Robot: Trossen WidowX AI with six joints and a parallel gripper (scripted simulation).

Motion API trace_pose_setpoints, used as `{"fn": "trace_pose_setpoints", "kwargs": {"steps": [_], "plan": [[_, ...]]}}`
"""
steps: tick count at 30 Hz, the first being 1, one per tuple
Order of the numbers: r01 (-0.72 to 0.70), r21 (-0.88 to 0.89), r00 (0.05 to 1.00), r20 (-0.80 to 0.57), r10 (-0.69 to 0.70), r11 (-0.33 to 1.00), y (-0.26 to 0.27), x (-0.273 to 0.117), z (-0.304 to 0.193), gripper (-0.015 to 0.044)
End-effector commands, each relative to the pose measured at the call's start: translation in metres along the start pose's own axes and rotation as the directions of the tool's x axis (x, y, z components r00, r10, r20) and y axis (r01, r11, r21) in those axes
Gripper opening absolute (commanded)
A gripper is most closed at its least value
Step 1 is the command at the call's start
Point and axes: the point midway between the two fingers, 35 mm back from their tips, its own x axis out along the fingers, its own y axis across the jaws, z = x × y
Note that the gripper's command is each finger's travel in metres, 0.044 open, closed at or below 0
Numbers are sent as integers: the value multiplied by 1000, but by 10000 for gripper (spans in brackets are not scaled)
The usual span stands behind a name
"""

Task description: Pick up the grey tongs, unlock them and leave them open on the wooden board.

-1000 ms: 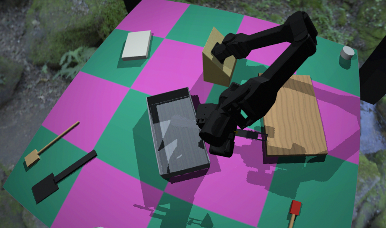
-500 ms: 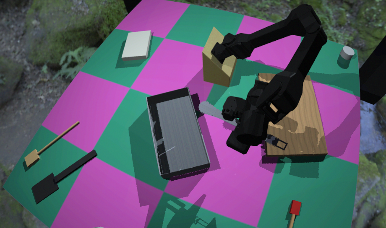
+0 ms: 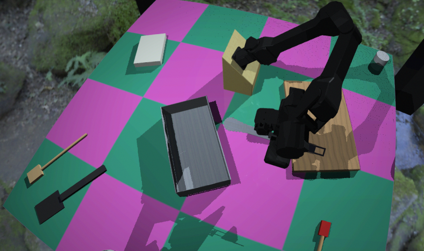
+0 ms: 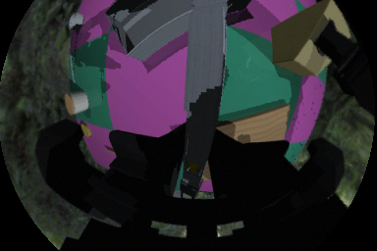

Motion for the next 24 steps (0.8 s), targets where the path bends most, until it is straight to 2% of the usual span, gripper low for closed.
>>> {"fn": "trace_pose_setpoints", "kwargs": {"steps": [1, 12, 24], "plan": [[-1, -163, 1000, 9, 3, 987, -5, 0, -8, -150], [20, -596, 1000, 29, -3, 803, -18, 4, -25, -150], [44, -915, 999, 46, -5, 402, -34, 8, -44, -150]]}}
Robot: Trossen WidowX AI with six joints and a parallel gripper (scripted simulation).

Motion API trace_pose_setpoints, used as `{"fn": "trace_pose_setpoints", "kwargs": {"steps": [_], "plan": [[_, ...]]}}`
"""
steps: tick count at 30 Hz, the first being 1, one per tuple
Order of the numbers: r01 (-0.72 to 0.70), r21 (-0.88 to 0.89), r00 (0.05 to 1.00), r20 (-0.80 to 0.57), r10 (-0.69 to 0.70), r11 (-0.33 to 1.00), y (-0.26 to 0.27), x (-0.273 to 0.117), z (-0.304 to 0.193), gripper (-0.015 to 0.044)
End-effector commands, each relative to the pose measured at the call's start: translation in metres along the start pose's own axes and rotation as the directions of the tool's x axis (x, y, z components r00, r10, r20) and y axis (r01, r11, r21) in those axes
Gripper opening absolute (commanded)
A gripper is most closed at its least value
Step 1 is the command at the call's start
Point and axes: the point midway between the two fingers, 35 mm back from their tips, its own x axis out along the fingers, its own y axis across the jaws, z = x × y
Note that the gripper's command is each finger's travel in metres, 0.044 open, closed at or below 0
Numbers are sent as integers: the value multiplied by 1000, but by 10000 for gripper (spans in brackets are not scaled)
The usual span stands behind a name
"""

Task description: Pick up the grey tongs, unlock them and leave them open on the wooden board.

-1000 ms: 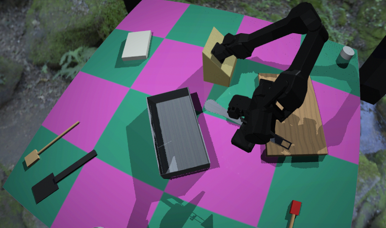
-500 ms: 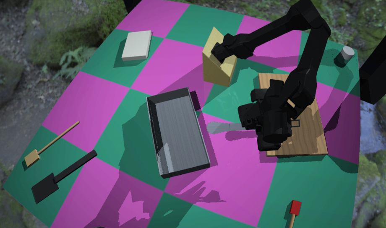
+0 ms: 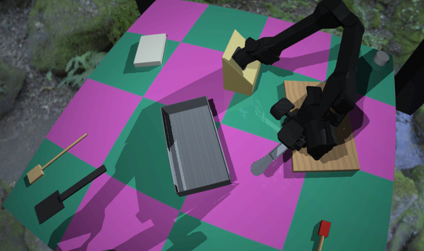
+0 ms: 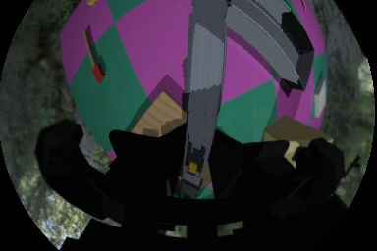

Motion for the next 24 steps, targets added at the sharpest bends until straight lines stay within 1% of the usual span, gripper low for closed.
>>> {"fn": "trace_pose_setpoints", "kwargs": {"steps": [1, 6, 12, 18, 24], "plan": [[3, -169, 1000, 10, -1, 986, 3, -1, -8, -150], [10, -376, 1000, 12, -5, 927, 5, 0, -17, -150], [16, -601, 1000, 16, -9, 799, 8, 1, -29, -150], [19, -783, 1000, 17, -10, 621, 10, 1, -40, -150], [22, -916, 1000, 19, -11, 400, 12, 1, -52, -150]]}}
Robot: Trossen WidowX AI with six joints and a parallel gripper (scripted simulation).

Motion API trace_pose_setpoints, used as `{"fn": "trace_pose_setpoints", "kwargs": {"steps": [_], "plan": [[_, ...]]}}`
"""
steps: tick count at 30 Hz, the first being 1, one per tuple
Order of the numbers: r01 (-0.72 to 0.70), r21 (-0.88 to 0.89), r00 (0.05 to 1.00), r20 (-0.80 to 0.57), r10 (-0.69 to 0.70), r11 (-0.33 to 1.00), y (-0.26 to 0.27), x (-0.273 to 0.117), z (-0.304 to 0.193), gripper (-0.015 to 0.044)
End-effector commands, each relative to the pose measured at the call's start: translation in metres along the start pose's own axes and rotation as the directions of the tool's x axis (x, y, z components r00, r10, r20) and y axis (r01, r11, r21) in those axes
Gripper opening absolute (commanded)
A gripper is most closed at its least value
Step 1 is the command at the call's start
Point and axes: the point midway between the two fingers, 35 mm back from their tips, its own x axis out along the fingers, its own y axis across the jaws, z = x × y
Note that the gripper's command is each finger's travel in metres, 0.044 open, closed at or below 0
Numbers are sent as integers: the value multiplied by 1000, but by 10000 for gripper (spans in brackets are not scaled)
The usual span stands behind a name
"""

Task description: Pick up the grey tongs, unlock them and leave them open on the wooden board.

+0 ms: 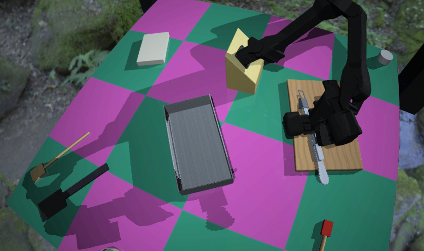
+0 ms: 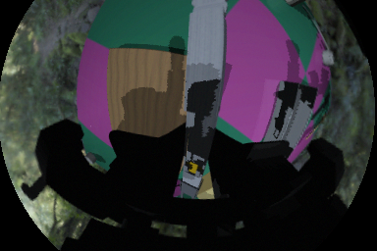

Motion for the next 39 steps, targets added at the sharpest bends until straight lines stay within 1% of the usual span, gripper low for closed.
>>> {"fn": "trace_pose_setpoints", "kwargs": {"steps": [1, 5, 10, 15, 21, 30, 39], "plan": [[6, -168, 1000, 8, -5, 986, 7, -2, -3, -150], [9, -334, 1000, 10, -6, 943, 14, -2, -6, -150], [11, -527, 1000, 12, -6, 850, 23, -2, -10, -150], [14, -696, 1000, 14, -5, 718, 32, -3, -14, -150], [17, -853, 1000, 18, -3, 522, 42, -4, -20, -150], [24, -985, 1000, 25, 3, 171, 56, -6, -28, -150], [34, -978, 999, 32, 13, -204, 69, -9, -37, -150]]}}
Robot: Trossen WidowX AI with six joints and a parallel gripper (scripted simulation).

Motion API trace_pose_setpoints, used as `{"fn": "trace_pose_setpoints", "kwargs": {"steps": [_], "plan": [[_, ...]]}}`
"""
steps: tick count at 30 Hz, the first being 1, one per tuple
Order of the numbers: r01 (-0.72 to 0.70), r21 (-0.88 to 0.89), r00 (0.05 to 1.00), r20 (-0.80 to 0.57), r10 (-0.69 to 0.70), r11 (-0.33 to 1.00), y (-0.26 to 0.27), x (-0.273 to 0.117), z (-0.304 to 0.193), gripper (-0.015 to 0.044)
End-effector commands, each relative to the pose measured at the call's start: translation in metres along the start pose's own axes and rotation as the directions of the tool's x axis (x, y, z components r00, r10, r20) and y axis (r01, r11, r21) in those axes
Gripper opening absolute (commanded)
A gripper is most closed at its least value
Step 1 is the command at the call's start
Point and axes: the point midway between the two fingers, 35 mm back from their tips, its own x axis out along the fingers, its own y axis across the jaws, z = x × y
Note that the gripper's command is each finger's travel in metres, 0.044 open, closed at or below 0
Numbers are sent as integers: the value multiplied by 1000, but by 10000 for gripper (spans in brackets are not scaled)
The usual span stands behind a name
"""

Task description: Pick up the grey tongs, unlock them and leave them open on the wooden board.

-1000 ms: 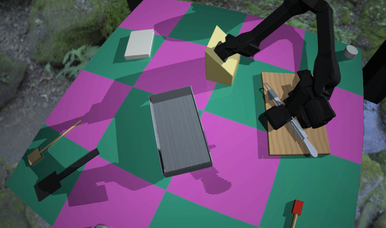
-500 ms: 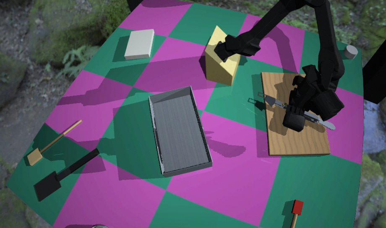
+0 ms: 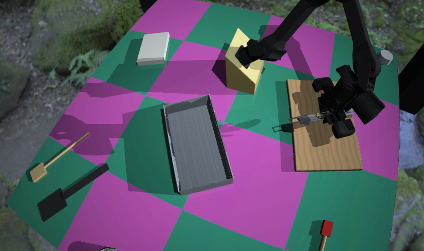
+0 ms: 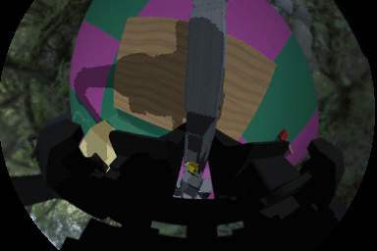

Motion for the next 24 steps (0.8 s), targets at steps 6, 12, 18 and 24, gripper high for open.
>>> {"fn": "trace_pose_setpoints", "kwargs": {"steps": [6, 12, 18, 24], "plan": [[19, -364, 1000, 10, -17, 931, 8, -5, 14, -150], [30, -583, 1000, 19, -23, 812, 14, -7, 23, -150], [41, -765, 999, 30, -29, 643, 20, -10, 31, -150], [53, -899, 998, 42, -35, 435, 26, -13, 39, -150]]}}
